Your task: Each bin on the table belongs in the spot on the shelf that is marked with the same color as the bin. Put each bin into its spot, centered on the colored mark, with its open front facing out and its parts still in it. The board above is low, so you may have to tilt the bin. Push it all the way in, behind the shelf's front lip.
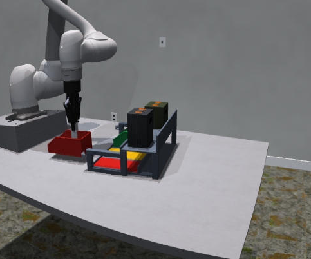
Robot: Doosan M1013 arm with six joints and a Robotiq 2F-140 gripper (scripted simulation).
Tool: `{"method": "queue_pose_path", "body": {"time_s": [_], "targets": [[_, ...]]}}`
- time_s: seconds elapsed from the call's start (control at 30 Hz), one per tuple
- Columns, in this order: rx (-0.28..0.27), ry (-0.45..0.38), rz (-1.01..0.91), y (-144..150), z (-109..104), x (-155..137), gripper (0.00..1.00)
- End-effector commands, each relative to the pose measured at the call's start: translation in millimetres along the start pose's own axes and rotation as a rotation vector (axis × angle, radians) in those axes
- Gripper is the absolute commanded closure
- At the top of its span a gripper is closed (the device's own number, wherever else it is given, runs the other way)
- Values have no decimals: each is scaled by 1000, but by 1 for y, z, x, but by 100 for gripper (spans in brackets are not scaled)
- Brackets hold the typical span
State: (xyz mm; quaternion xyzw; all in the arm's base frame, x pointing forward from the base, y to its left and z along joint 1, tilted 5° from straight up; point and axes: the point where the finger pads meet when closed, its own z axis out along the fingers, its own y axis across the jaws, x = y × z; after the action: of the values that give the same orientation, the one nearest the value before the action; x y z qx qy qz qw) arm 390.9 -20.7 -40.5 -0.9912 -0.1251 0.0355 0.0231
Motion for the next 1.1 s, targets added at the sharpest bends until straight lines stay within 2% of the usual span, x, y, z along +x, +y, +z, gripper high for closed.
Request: {"method": "queue_pose_path", "body": {"time_s": [0.0, 0.27, 1.07], "targets": [[0, 0, 0, 8, 0, -1, 90], [0, 0, 0, 25, 1, -2, 90], [0, 0, 1, 30, 1, -2, 90]]}}
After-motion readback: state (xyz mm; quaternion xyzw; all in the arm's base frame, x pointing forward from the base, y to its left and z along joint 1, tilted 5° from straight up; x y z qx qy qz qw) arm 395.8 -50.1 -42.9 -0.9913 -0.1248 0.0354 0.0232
